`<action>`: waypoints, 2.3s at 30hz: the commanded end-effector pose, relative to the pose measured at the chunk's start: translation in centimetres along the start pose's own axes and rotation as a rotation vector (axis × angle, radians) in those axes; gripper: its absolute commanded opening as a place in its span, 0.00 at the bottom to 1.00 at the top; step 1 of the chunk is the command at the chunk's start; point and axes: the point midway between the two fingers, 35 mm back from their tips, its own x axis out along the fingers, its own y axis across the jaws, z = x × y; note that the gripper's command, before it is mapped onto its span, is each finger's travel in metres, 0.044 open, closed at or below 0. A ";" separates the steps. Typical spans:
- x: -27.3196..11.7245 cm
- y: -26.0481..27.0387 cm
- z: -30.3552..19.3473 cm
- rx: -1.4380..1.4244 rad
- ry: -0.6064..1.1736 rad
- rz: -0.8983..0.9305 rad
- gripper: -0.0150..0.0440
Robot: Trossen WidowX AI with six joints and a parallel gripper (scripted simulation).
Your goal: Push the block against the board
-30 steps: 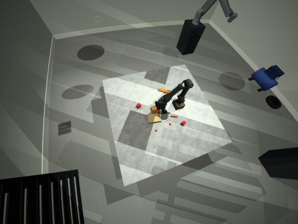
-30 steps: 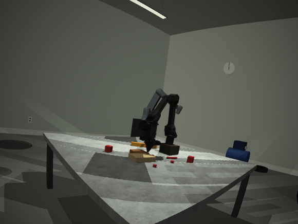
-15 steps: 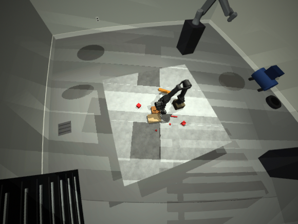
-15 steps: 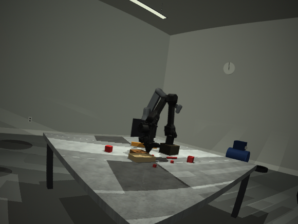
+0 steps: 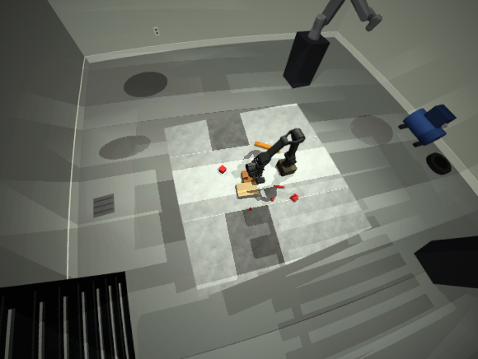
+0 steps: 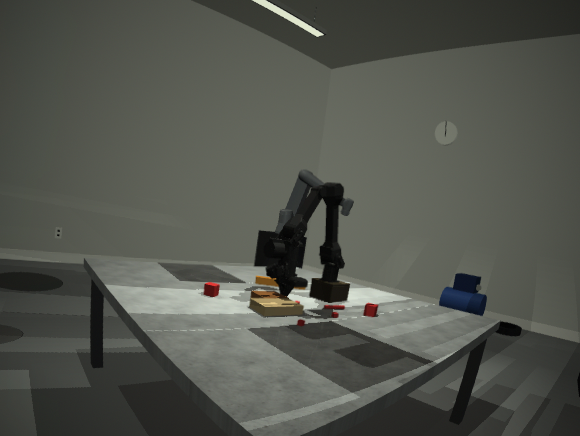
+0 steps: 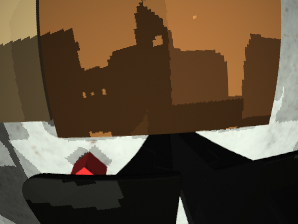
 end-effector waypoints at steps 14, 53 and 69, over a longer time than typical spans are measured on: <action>0.1 0.0 0.4 -0.004 0.003 0.002 0.25; -5.3 -0.3 -2.1 0.081 -0.017 0.004 0.25; -5.7 -2.6 1.6 0.632 -0.019 0.005 0.25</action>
